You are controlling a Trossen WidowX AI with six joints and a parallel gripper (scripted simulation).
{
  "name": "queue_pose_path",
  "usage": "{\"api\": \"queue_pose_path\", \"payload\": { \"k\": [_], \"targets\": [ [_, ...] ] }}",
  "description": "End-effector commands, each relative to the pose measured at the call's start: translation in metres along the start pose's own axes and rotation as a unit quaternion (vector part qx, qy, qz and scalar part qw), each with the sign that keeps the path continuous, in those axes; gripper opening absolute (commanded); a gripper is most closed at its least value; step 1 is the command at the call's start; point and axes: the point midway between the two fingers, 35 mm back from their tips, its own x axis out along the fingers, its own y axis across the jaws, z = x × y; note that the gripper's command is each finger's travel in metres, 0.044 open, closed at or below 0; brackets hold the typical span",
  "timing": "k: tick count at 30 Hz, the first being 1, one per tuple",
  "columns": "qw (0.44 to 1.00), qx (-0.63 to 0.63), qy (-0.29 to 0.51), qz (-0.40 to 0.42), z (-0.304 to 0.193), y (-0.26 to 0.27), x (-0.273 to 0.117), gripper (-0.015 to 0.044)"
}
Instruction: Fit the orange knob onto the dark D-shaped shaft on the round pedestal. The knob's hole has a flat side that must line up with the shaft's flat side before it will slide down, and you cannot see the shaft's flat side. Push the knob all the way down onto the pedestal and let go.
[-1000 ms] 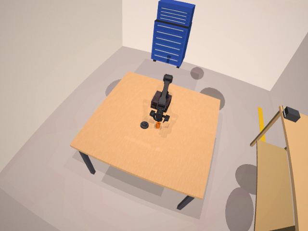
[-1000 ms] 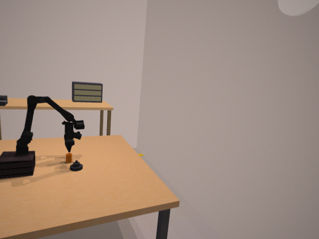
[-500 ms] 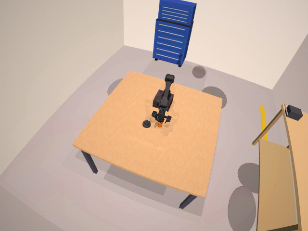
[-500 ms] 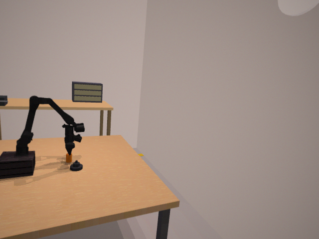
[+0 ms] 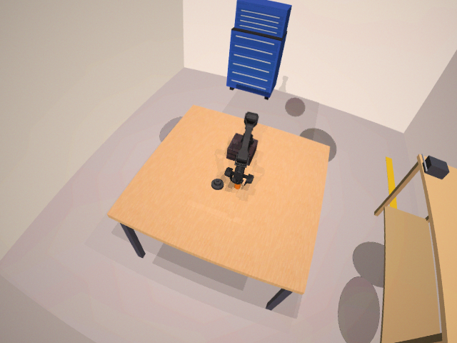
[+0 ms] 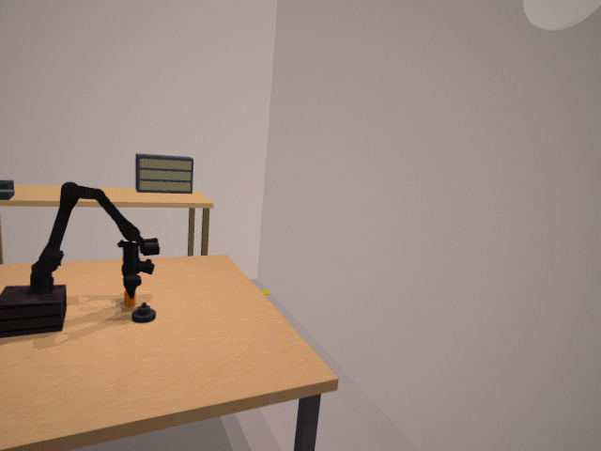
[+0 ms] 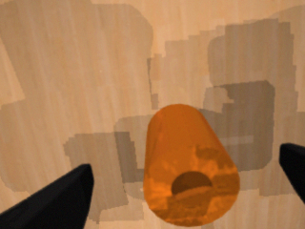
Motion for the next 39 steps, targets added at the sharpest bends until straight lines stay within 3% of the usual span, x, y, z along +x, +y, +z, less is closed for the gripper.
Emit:
{"api": "queue_pose_path", "payload": {
  "k": [1,20,31,36,39],
  "targets": [
    [1.0,0.002,0.003,-0.002,-0.002,-0.001,0.009,0.044],
    [1.0,0.002,0.003,-0.002,-0.004,-0.001,0.037,0.044],
    [1.0,0.002,0.003,-0.002,-0.004,-0.001,0.037,0.0151],
    [1.0,0.002,0.003,-0.002,-0.004,-0.001,0.037,0.0118],
    [1.0,-0.005,-0.002,-0.005,-0.003,0.0,0.034,0.0039]
  ]
}}
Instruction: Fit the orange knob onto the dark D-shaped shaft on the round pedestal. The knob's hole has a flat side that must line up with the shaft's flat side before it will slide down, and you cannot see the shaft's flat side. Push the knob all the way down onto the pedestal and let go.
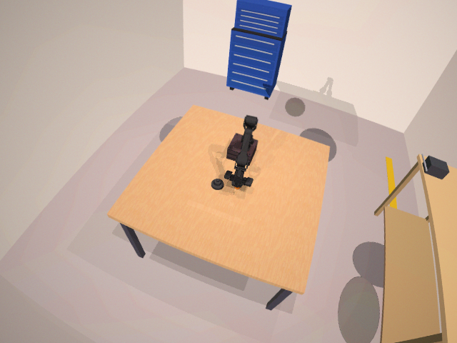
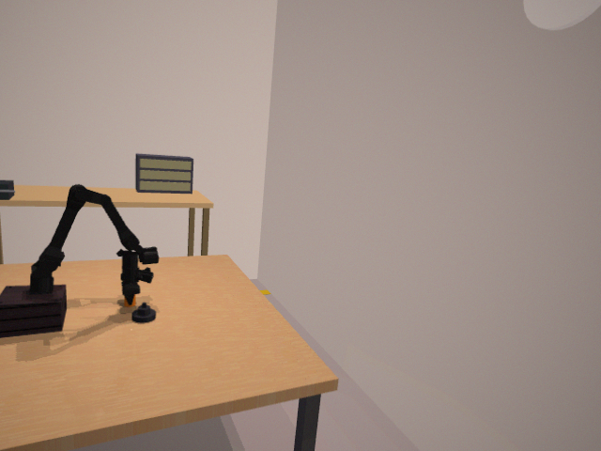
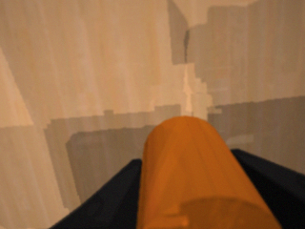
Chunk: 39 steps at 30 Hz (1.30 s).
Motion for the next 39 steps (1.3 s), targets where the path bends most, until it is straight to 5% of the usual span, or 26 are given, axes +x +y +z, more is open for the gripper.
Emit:
{"api": "queue_pose_path", "payload": {
  "k": [1,24,39],
  "targets": [
    [1.0,-0.013,-0.013,-0.006,0.003,0.002,-0.005,0.0013],
    [1.0,0.002,-0.001,0.0,0.011,0.01,-0.139,0.0],
    [1.0,0.002,-0.001,-0.001,0.021,-0.012,-0.131,0.0]
  ]
}}
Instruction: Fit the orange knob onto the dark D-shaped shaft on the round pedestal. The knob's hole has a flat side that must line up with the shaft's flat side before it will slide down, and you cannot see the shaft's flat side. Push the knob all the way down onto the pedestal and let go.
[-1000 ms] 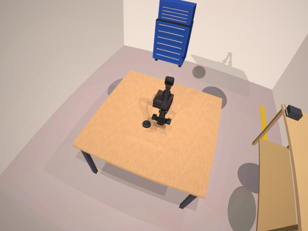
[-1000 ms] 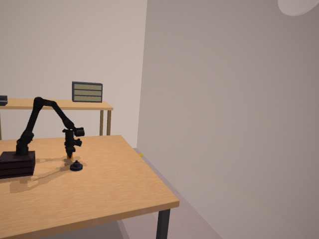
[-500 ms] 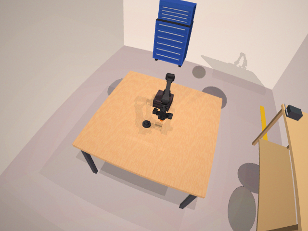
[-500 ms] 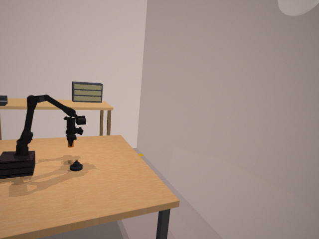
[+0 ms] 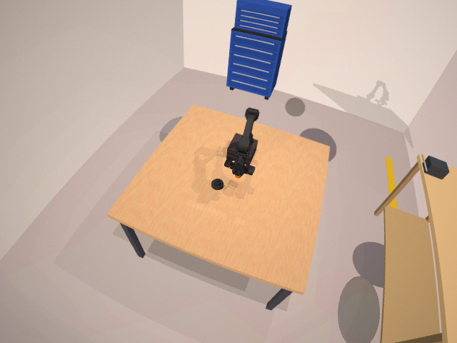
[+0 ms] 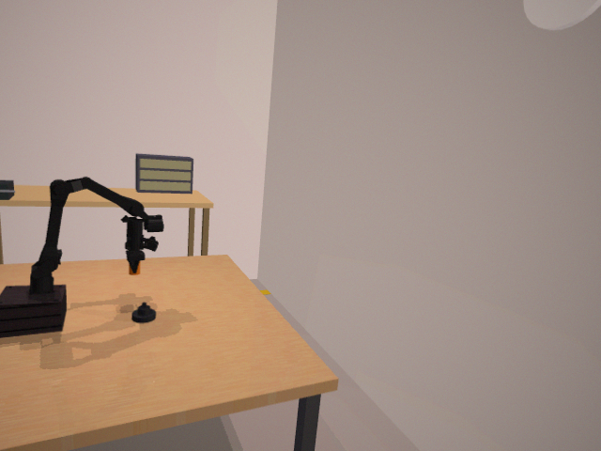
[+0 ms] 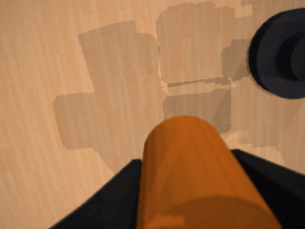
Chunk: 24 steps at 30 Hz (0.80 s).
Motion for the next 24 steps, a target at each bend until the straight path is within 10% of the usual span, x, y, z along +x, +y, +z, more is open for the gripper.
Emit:
{"api": "queue_pose_path", "payload": {
  "k": [1,24],
  "targets": [
    [1.0,-0.001,-0.001,0.001,0.006,-0.011,0.004,0.0],
    [1.0,-0.001,-0.001,-0.002,0.024,-0.076,0.029,0.0]
  ]
}}
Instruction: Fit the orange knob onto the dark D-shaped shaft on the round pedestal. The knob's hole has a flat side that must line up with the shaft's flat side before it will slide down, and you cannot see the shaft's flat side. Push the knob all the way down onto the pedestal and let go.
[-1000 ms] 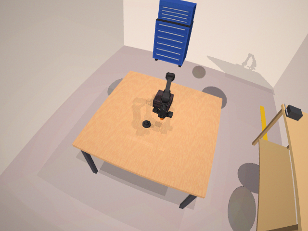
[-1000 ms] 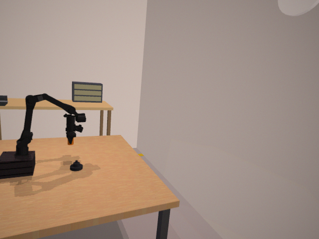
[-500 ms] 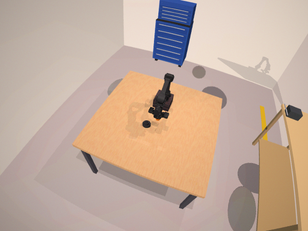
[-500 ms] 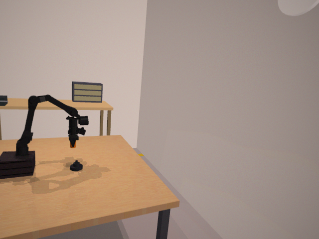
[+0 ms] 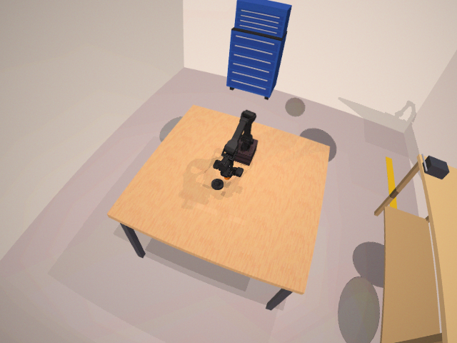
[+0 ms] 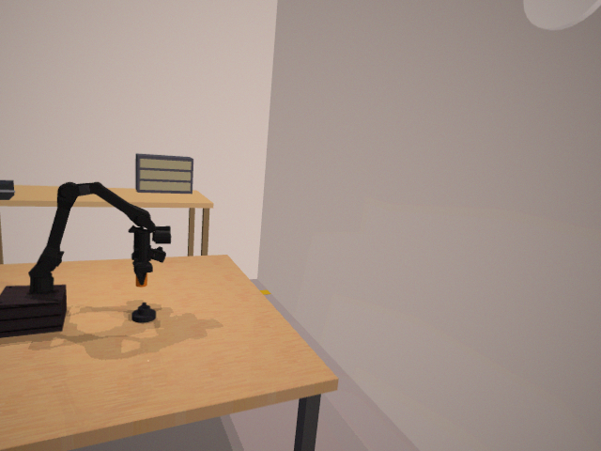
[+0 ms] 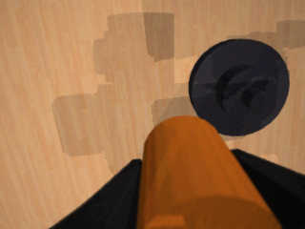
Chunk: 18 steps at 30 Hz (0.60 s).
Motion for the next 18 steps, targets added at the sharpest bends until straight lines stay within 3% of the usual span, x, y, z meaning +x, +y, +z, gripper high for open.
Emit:
{"api": "queue_pose_path", "payload": {
  "k": [1,18],
  "targets": [
    [1.0,-0.002,-0.001,0.001,0.003,-0.013,0.005,0.0],
    [1.0,-0.002,-0.002,0.0,0.005,-0.061,0.022,0.0]
  ]
}}
